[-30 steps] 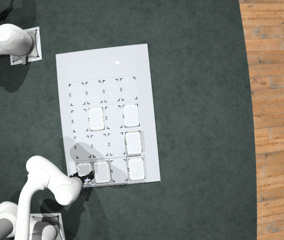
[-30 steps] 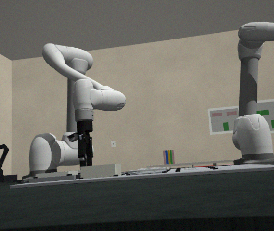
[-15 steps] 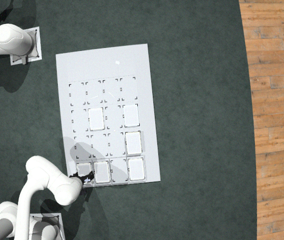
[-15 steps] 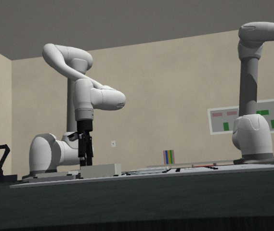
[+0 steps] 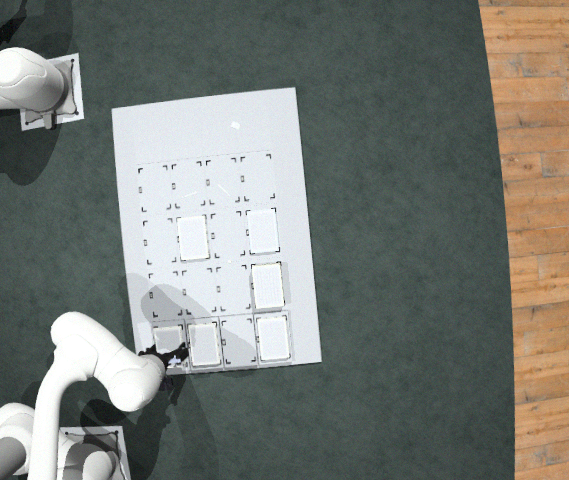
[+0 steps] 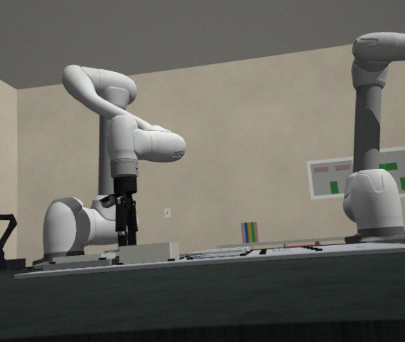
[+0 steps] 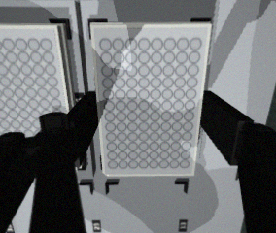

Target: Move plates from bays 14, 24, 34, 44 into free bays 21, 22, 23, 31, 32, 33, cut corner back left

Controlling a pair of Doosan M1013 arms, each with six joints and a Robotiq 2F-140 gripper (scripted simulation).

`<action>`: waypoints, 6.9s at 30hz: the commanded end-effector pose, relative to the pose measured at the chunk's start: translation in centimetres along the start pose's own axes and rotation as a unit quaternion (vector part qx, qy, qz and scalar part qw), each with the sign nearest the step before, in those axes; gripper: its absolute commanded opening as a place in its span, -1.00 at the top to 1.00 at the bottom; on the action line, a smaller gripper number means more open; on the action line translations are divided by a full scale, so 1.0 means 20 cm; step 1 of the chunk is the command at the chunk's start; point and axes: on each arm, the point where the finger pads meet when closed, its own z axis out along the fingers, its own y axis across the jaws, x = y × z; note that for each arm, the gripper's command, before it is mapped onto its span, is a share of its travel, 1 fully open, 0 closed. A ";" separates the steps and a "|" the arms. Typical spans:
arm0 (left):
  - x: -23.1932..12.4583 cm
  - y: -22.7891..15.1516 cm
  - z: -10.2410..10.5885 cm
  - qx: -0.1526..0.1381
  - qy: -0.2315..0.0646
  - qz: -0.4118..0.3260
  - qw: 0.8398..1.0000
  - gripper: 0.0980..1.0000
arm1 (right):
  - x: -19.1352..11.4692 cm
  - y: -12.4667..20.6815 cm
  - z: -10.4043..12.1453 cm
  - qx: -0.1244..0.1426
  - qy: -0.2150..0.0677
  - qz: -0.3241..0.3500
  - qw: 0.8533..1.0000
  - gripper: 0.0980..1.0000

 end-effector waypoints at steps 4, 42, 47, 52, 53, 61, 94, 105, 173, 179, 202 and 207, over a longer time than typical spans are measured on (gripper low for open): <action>0.00 0.00 0.00 0.000 0.001 0.000 1.000 -1.00 | 0.00 0.00 -0.01 0.000 0.000 0.000 1.000 1.00; 0.00 0.00 0.00 0.000 0.001 0.000 1.000 -1.00 | 0.00 0.00 -0.18 0.000 -0.001 0.000 1.000 1.00; 0.00 0.00 0.00 0.000 0.001 0.000 1.000 -1.00 | 0.00 0.00 -0.22 0.000 -0.001 0.000 1.000 1.00; 0.00 0.00 0.00 0.000 0.001 0.000 1.000 -1.00 | 0.00 0.00 -0.24 0.000 -0.001 0.000 1.000 1.00; 0.00 0.00 0.00 0.000 0.001 0.000 1.000 -1.00 | 0.00 0.00 -0.24 0.000 -0.001 0.000 1.000 1.00; 0.00 0.00 0.00 0.000 0.001 0.000 1.000 -1.00 | -0.06 -0.04 -0.23 0.000 -0.001 0.000 1.000 1.00; 0.00 0.00 0.00 0.000 0.001 0.000 1.000 -1.00 | -0.38 -0.25 -0.23 0.000 -0.001 0.000 1.000 1.00; 0.00 0.00 0.00 0.000 0.001 0.000 1.000 -1.00 | -0.48 -0.31 -0.23 0.000 -0.001 0.000 1.000 1.00; 0.00 0.00 0.00 0.000 0.001 0.000 1.000 -1.00 | -0.82 -0.54 -0.09 0.000 -0.001 0.000 1.000 1.00; 0.00 0.00 0.00 0.000 0.001 0.000 1.000 -1.00 | -0.82 -0.54 -0.05 0.000 -0.001 0.000 1.000 1.00; 0.00 0.00 0.00 0.000 0.001 0.000 1.000 -1.00 | -0.82 -0.54 0.03 0.000 -0.001 0.000 1.000 1.00; 0.00 0.00 0.00 0.000 0.001 0.000 1.000 -1.00 | -0.82 -0.54 0.03 0.000 -0.001 0.000 1.000 1.00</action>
